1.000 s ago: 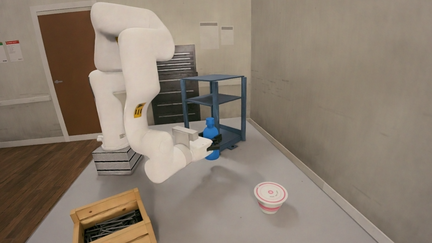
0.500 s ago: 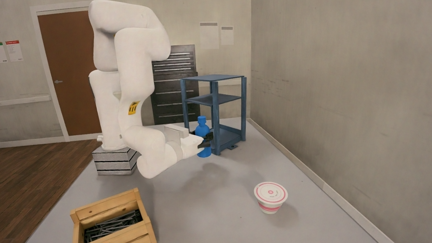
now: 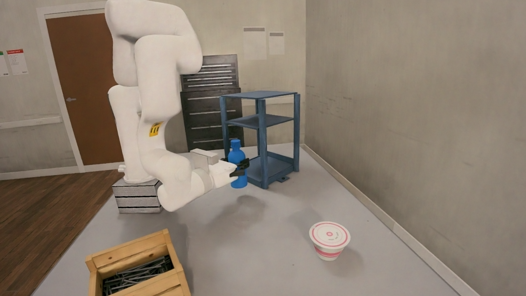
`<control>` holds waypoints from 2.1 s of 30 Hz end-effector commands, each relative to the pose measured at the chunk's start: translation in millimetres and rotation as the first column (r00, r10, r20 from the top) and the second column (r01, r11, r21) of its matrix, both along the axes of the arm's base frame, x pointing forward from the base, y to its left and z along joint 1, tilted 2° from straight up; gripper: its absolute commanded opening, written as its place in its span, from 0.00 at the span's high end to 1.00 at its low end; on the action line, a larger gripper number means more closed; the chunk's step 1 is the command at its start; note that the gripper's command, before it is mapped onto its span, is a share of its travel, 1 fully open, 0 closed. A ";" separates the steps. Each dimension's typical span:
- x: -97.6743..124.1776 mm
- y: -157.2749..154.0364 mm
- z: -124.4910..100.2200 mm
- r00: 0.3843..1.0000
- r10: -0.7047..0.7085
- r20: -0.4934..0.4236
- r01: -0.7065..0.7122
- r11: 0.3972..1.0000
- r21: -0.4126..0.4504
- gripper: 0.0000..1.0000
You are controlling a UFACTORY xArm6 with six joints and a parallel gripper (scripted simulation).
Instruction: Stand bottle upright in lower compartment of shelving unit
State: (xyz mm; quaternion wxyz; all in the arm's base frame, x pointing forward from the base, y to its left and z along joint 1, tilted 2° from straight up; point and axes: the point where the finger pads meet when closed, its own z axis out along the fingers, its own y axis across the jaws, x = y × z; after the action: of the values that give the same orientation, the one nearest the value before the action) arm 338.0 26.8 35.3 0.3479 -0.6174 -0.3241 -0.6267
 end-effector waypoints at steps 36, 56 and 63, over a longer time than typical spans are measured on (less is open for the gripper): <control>-50.5 32.8 1.8 1.000 0.000 0.003 0.000 1.000 -0.002 1.00; -52.4 34.3 1.9 1.000 0.000 0.003 0.000 1.000 -0.002 1.00; -51.1 36.4 1.9 1.000 0.000 0.003 0.000 1.000 -0.002 1.00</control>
State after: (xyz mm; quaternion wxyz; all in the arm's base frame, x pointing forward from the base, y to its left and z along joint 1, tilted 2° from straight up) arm 286.0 62.3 36.8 0.3471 -0.6173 -0.3246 -0.6269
